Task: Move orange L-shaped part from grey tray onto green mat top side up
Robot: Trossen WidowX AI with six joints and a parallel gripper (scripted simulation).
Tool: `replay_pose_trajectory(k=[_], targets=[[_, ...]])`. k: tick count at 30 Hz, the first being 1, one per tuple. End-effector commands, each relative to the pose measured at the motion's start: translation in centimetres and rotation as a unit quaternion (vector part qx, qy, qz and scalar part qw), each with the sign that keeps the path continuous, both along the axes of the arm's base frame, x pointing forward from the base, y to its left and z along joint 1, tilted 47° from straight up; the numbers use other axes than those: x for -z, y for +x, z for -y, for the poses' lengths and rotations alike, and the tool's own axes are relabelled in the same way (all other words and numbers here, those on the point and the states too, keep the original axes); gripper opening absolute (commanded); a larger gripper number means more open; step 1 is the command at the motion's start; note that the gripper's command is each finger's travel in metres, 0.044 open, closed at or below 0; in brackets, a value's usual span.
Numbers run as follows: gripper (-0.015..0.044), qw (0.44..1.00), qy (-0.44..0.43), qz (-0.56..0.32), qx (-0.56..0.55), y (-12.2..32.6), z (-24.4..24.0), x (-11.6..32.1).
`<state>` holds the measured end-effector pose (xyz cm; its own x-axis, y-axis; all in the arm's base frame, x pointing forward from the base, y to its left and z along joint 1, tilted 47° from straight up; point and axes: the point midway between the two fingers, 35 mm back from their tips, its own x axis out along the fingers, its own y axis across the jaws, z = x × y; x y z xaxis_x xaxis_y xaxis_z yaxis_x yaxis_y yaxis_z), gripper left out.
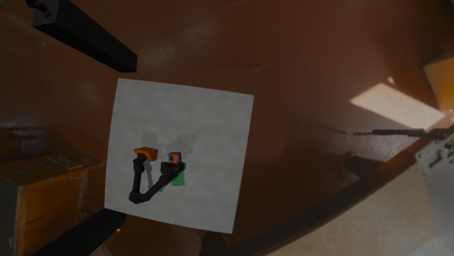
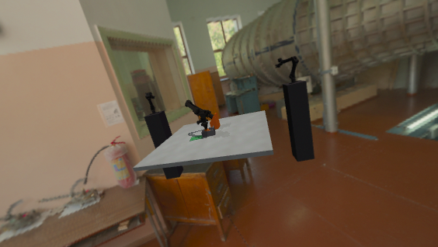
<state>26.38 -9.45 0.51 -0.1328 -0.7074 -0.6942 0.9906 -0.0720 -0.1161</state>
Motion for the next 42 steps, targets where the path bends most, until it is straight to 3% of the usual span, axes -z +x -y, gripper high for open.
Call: replay_pose_trajectory(k=[1,8,11,25,29,42], targets=[[0.0280,1.000,-0.003,-0.008,-0.001,-0.5,0.5,0.6],[0.0280,1.000,-0.004,-0.009,-0.001,-0.6,1.1,1.0],[0.0201,1.000,-0.001,-0.001,0.001,-0.3,0.8,0.7],[0.0108,1.000,-0.001,-0.001,0.001,-0.3,0.8,0.7],[0.0003,1.000,-0.001,-0.001,0.001,-0.3,0.8,0.7],[0.0000,1.000,-0.002,-0.005,0.000,-0.2,0.0,0.0]])
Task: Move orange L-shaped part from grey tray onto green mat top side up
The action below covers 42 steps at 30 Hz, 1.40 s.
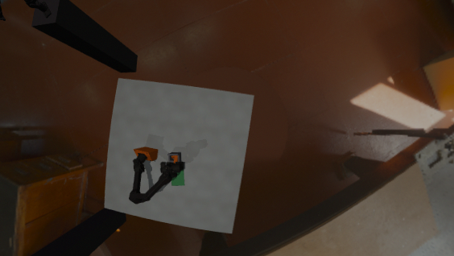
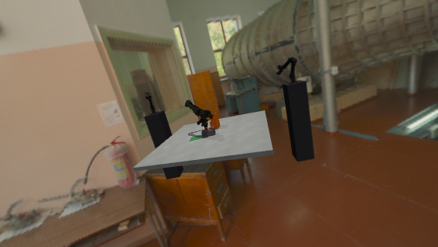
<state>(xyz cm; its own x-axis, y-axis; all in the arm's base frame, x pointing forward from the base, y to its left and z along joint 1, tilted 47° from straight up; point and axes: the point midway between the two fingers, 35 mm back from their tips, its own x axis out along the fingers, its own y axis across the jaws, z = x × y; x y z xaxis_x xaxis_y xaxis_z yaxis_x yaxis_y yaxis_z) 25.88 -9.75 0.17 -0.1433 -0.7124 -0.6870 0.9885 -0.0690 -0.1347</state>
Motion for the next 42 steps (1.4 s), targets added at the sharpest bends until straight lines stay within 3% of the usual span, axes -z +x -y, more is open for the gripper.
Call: replay_pose_trajectory(k=[1,42], targets=[[0.0000,1.000,0.001,0.004,0.002,0.3,-0.4,-0.5],[0.0000,1.000,0.001,0.001,0.001,1.1,-5.0,-4.8]])
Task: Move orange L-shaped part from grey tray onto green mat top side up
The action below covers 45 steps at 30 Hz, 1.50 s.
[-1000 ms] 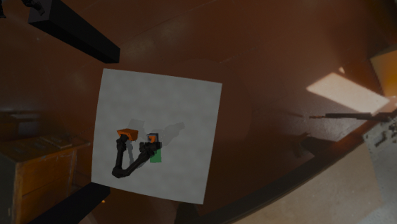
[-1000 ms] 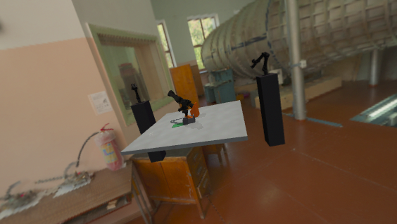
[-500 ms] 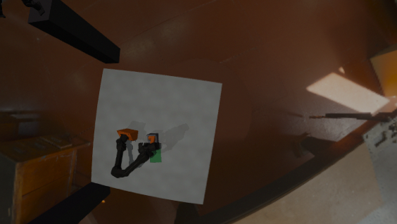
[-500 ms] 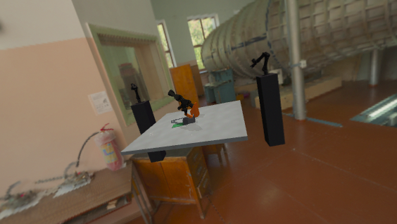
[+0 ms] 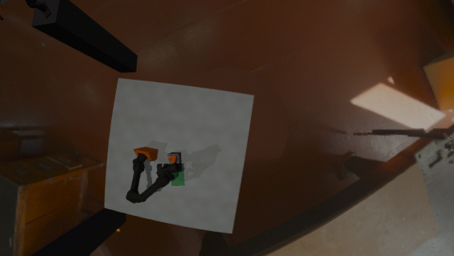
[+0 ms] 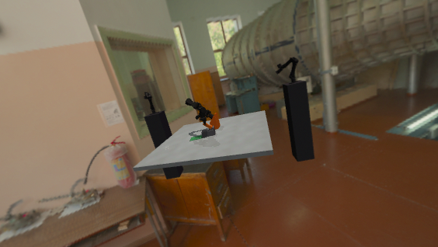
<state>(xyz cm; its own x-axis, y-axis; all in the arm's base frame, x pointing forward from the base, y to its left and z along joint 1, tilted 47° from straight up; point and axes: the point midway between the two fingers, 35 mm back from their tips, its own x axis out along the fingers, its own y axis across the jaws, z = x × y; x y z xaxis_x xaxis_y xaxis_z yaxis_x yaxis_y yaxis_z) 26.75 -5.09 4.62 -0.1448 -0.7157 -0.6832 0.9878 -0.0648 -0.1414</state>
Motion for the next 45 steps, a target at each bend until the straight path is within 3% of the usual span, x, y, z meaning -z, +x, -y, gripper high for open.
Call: replay_pose_trajectory(k=[1,17,45], targets=[[0.0000,1.000,0.003,0.005,0.003,0.2,-0.5,-0.4],[0.0000,1.000,0.003,0.004,0.003,0.3,-0.8,-1.5],[0.0000,1.000,0.000,0.005,0.003,-0.4,9.6,-12.1]])
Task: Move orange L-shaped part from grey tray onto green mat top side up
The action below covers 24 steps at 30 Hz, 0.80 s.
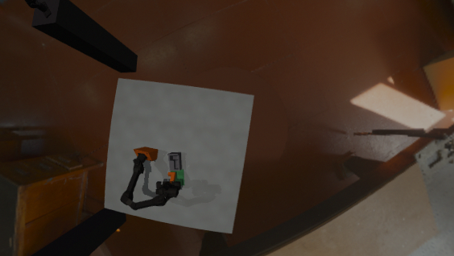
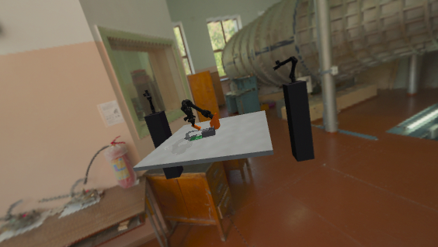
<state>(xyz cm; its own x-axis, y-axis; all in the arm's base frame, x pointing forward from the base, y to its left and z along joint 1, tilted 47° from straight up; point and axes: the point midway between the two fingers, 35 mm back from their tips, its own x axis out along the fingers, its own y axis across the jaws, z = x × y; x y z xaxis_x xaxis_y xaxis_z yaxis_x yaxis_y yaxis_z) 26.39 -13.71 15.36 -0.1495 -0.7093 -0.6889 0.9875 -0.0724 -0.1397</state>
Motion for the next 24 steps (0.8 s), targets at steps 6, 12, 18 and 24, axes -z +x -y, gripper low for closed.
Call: replay_pose_trajectory(k=[6,12,18,24], targets=[[0.0000,1.000,-0.004,0.003,-0.001,-0.1,1.9,-2.3],[0.0000,1.000,-0.004,0.004,-0.001,-0.1,2.3,-2.0],[0.0000,1.000,-0.004,0.004,-0.001,-0.2,3.0,-1.3],[0.0000,1.000,-0.005,0.004,-0.001,-0.4,3.6,-0.7]])
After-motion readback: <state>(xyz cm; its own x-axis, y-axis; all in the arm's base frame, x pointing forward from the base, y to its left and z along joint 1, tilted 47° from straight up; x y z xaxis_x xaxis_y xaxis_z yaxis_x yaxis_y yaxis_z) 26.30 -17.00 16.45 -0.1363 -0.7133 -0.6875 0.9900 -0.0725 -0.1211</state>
